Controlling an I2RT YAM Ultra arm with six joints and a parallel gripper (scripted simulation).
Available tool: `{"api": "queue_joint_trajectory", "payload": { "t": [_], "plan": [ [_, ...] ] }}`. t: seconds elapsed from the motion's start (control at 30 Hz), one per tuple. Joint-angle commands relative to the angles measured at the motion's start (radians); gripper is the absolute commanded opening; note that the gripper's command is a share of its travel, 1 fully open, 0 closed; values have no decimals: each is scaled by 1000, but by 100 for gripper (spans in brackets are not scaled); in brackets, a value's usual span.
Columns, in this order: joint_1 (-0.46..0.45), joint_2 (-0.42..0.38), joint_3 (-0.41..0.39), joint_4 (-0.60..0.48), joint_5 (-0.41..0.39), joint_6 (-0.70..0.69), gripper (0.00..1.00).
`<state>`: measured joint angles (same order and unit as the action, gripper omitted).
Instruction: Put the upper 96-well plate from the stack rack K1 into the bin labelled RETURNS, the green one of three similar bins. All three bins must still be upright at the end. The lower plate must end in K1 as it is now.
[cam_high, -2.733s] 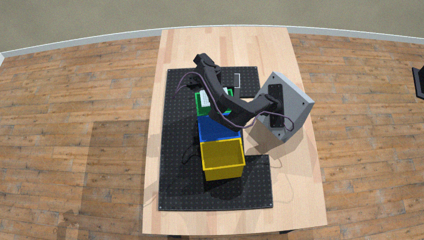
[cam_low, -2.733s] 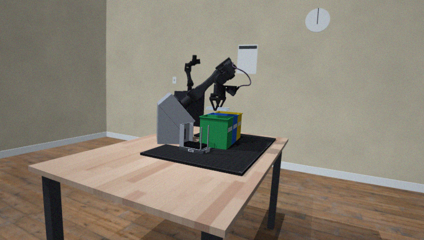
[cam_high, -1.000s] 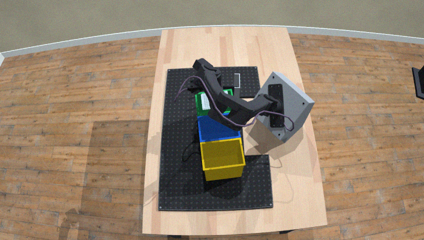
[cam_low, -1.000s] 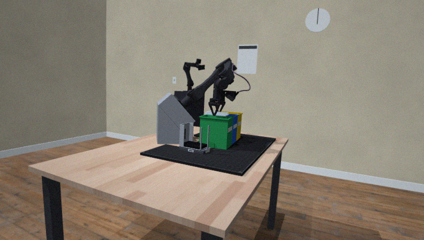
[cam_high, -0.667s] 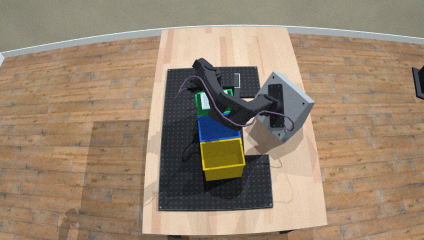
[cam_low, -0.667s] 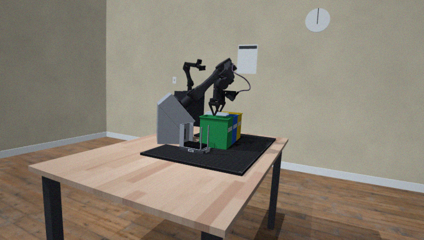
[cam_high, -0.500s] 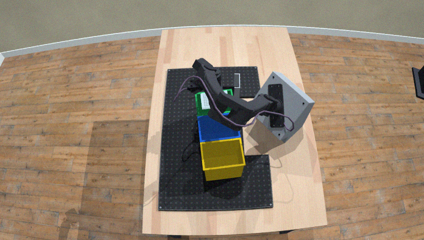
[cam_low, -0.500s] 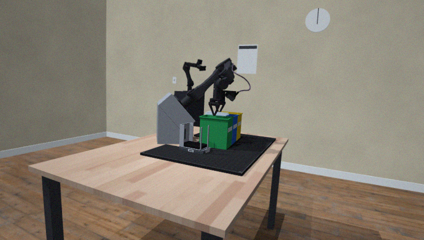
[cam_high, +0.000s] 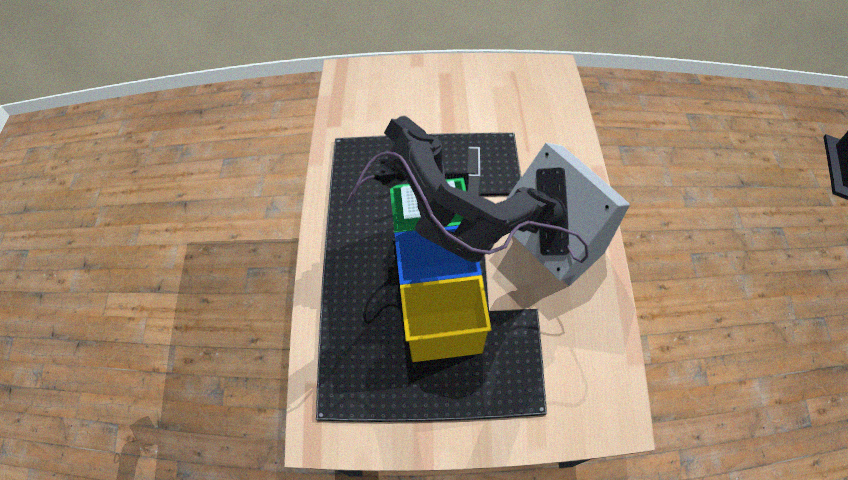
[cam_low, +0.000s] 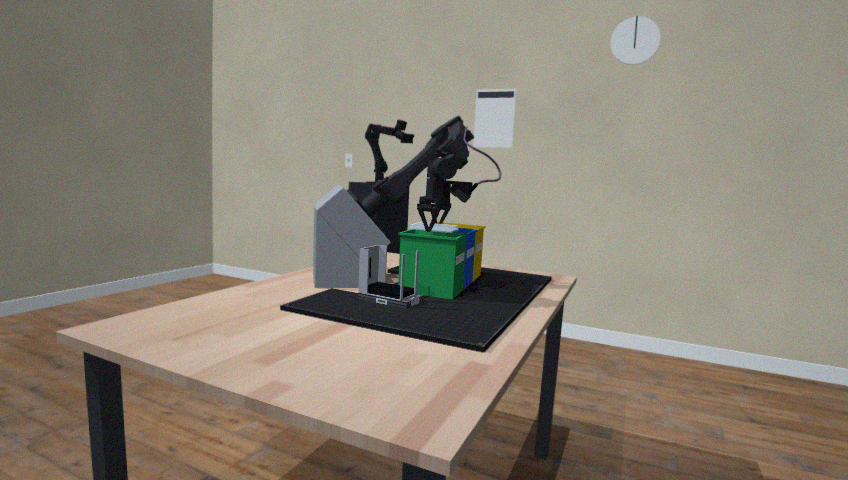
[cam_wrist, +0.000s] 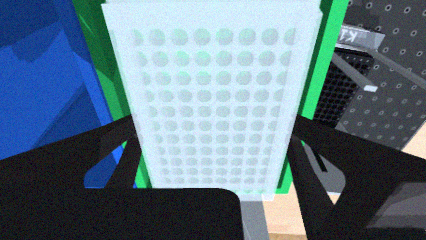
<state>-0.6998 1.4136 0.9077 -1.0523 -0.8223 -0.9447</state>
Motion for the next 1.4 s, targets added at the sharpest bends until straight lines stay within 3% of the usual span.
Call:
{"api": "queue_joint_trajectory", "payload": {
  "t": [0.0, 1.03, 1.13, 1.37],
  "plan": [
    [-15, -28, 23, 22, -15, 6, 0],
    [15, -35, -28, 50, -15, 31, 0],
    [1, -38, 5, 54, -14, 36, 0],
    [22, -31, -40, 84, -10, 58, 0]
  ]
}}
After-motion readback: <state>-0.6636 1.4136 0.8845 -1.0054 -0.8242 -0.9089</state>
